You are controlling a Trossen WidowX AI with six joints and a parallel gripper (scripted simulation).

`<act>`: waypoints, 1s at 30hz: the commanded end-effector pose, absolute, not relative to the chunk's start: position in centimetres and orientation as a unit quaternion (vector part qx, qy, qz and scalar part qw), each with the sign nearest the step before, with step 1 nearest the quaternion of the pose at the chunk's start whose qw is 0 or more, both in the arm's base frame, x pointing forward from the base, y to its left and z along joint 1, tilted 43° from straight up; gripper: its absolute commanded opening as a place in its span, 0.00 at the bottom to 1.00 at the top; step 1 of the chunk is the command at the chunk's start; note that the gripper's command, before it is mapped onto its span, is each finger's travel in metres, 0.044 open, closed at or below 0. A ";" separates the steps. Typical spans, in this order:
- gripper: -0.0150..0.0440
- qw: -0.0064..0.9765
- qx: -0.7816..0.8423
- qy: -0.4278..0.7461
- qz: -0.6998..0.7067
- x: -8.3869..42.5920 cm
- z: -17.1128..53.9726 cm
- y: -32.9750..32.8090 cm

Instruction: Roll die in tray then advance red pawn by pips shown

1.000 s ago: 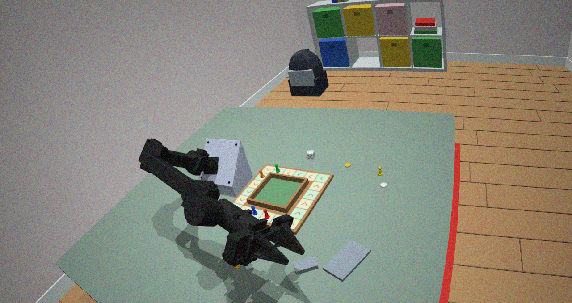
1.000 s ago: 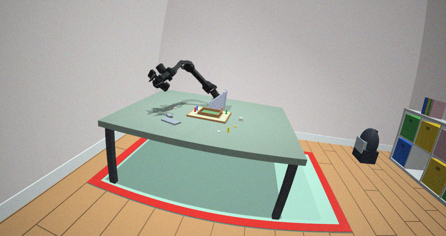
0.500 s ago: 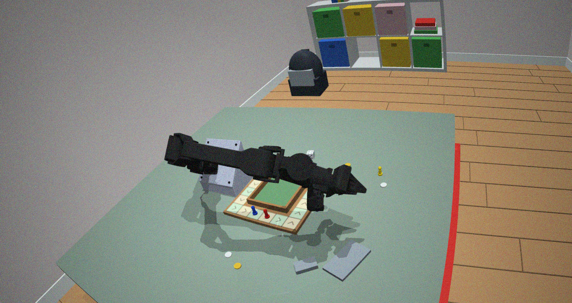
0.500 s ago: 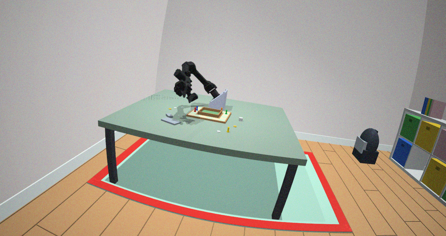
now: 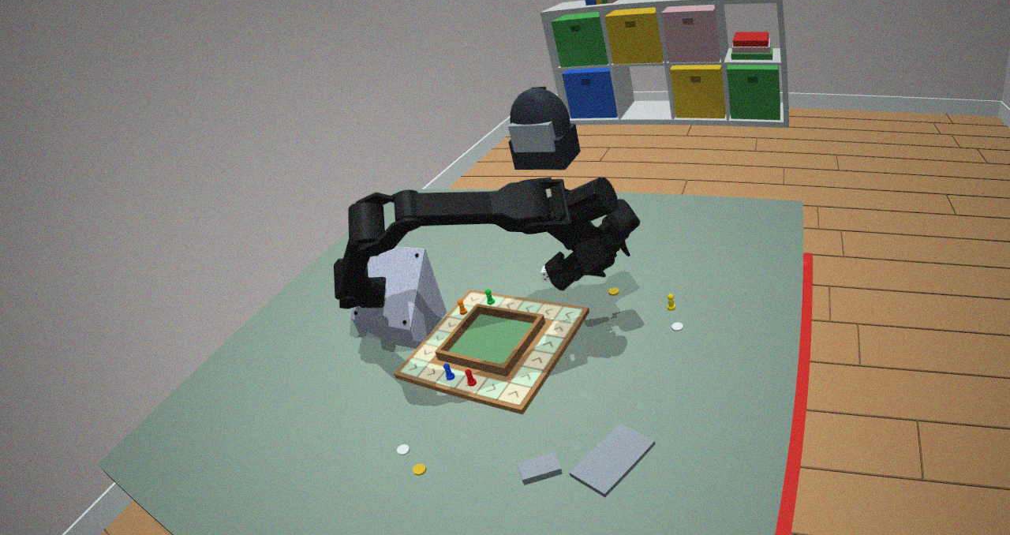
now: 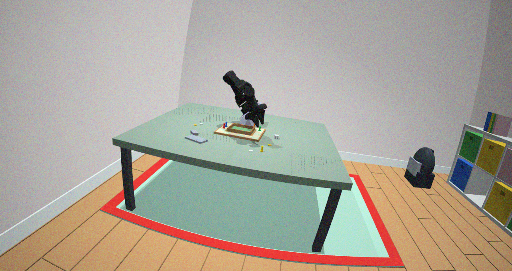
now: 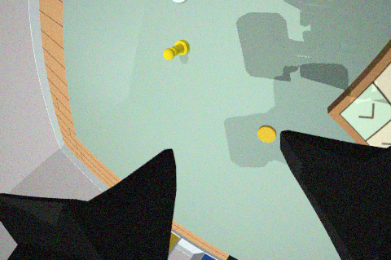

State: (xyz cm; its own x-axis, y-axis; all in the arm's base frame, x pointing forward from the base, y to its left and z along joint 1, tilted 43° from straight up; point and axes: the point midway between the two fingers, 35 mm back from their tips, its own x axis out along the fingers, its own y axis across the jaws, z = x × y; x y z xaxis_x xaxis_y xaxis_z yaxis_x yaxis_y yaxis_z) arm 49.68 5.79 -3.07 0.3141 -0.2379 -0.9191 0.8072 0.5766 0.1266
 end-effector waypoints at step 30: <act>0.72 0.626 -0.270 0.692 -0.236 31.7 -16.6 12.0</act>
State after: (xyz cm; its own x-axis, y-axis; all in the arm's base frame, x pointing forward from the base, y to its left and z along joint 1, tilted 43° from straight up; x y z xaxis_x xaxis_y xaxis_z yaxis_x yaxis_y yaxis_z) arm 32.05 12.79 -15.93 -0.0658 -0.6618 -0.7468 -0.0678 0.7497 -0.6583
